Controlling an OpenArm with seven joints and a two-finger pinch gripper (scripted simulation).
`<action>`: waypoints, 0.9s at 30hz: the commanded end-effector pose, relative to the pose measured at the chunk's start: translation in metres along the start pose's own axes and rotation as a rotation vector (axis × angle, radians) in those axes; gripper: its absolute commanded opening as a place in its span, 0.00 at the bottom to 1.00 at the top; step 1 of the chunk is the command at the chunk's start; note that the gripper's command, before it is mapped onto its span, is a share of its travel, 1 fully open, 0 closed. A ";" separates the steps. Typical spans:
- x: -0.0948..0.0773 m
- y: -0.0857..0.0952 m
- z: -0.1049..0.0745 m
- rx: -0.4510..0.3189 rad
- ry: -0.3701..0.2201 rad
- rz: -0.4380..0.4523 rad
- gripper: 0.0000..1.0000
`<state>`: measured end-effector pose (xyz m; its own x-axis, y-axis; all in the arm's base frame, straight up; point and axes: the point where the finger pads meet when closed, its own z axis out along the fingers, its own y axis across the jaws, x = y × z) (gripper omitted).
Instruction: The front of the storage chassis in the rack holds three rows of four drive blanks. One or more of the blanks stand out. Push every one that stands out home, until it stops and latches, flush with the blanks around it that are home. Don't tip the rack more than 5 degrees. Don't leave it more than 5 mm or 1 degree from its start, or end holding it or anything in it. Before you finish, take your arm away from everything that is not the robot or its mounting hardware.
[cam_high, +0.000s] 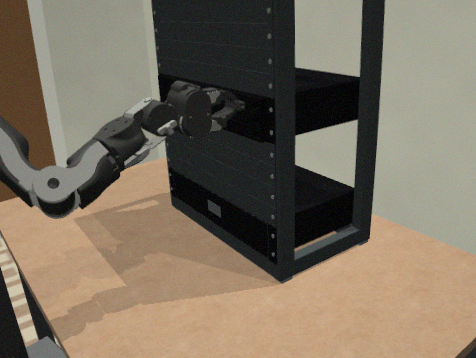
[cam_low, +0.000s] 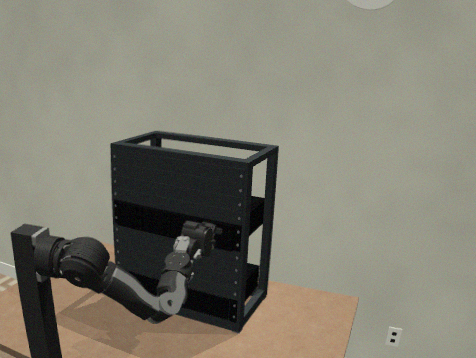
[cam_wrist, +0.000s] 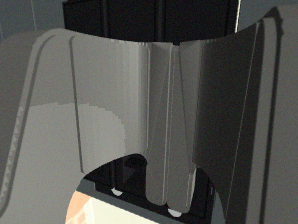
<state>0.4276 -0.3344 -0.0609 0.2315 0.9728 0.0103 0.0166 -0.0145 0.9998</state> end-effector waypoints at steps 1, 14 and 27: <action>0.001 0.003 0.002 -0.012 0.007 -0.006 0.00; 0.002 0.003 0.003 -0.012 0.007 -0.006 0.00; 0.002 0.004 0.005 -0.014 0.008 -0.007 0.00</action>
<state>0.4326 -0.3345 -0.0600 0.2270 0.9739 0.0047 0.0144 -0.0082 0.9999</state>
